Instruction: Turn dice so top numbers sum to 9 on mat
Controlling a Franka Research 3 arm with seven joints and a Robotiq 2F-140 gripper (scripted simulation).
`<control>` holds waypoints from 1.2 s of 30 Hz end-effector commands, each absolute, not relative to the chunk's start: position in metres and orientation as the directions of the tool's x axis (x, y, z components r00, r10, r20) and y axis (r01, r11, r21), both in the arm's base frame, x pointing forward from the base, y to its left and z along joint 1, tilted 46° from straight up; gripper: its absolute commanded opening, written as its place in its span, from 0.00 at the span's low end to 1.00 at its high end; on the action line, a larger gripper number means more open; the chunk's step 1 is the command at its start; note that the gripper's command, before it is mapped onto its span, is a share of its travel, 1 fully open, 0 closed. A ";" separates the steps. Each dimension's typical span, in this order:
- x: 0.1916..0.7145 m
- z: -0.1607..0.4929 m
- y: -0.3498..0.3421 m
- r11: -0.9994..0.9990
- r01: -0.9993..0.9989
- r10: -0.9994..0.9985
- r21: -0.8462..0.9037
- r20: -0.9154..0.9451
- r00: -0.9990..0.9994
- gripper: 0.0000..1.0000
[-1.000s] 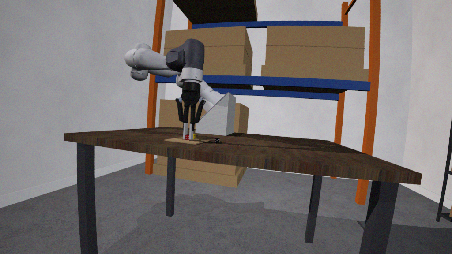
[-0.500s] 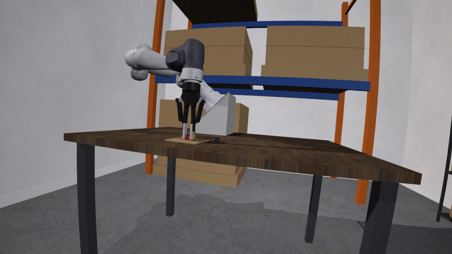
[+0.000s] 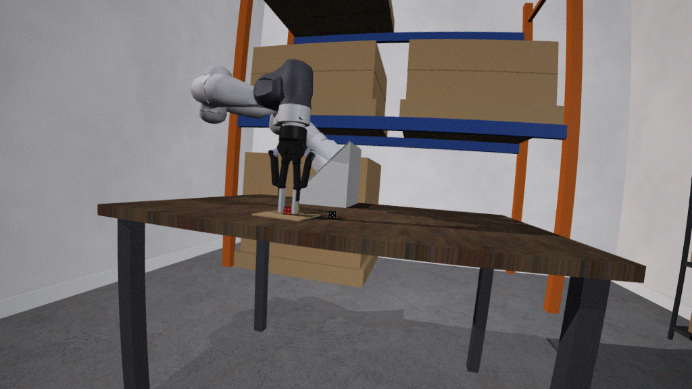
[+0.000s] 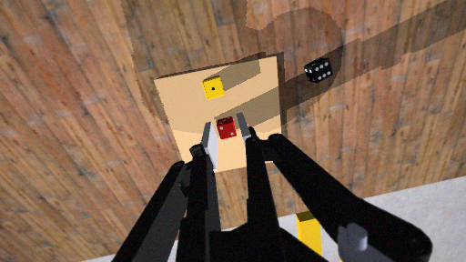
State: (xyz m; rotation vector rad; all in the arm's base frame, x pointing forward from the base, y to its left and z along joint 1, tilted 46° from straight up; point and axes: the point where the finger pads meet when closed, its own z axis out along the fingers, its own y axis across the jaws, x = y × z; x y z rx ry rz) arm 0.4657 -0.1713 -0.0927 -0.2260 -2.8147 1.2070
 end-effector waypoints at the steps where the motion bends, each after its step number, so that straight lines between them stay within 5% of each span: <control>1: 0.466 -0.094 -0.172 0.683 0.113 0.166 -0.722 0.003 -0.986 0.21; 34: 0.477 -0.032 -0.108 0.683 0.113 0.166 -0.722 0.002 -0.986 0.21; 35: 0.477 -0.032 -0.108 0.683 0.113 0.166 -0.722 0.002 -0.986 1.00; 36: 0.477 -0.032 -0.108 0.683 0.113 0.166 -0.722 0.002 -0.986 1.00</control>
